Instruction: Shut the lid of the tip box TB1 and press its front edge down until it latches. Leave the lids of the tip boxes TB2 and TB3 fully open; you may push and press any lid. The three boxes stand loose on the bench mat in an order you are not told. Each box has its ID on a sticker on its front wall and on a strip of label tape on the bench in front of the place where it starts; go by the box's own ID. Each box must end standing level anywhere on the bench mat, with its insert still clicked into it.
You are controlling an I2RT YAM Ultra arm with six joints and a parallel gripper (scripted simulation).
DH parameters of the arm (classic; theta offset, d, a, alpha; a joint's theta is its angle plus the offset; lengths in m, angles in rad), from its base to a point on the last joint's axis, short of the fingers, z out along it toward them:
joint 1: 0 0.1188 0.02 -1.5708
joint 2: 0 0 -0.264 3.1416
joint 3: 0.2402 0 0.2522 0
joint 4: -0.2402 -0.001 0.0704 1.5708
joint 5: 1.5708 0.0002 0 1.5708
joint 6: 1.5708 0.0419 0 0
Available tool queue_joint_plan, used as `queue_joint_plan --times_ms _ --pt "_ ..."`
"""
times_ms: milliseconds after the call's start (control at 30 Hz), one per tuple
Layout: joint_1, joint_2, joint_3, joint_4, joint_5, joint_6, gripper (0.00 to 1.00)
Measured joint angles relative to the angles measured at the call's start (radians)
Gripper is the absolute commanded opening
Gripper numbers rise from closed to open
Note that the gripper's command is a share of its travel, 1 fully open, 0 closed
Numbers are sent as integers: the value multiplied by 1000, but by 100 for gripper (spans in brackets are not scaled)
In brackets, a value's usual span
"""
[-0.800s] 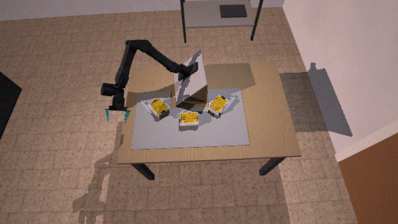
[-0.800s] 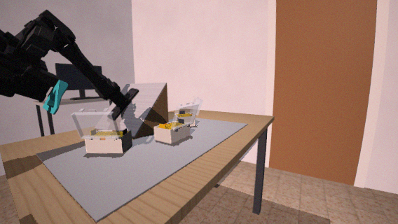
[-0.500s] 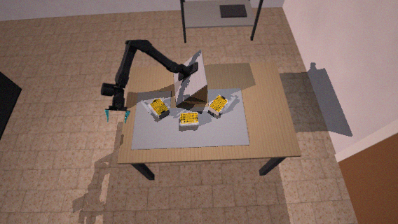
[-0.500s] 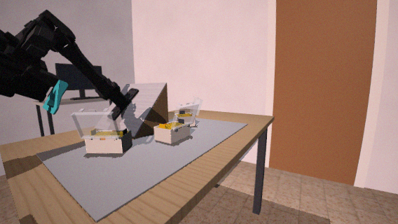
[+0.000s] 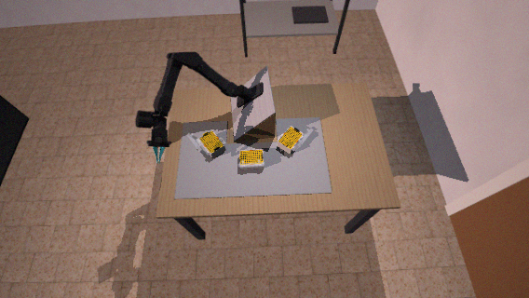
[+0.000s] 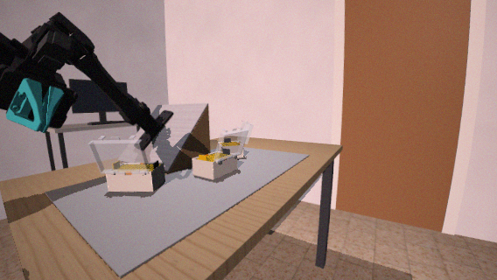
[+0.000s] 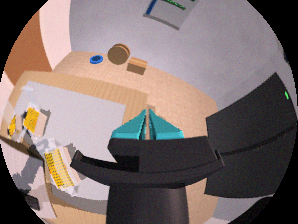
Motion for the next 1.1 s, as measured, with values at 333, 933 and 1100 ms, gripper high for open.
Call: queue_joint_plan --times_ms 333,933,1100 --pt "52 -25 -20 -108 21 114 0" --pt "140 -61 -66 -293 63 322 0" --pt "167 -75 -77 -353 76 386 0"
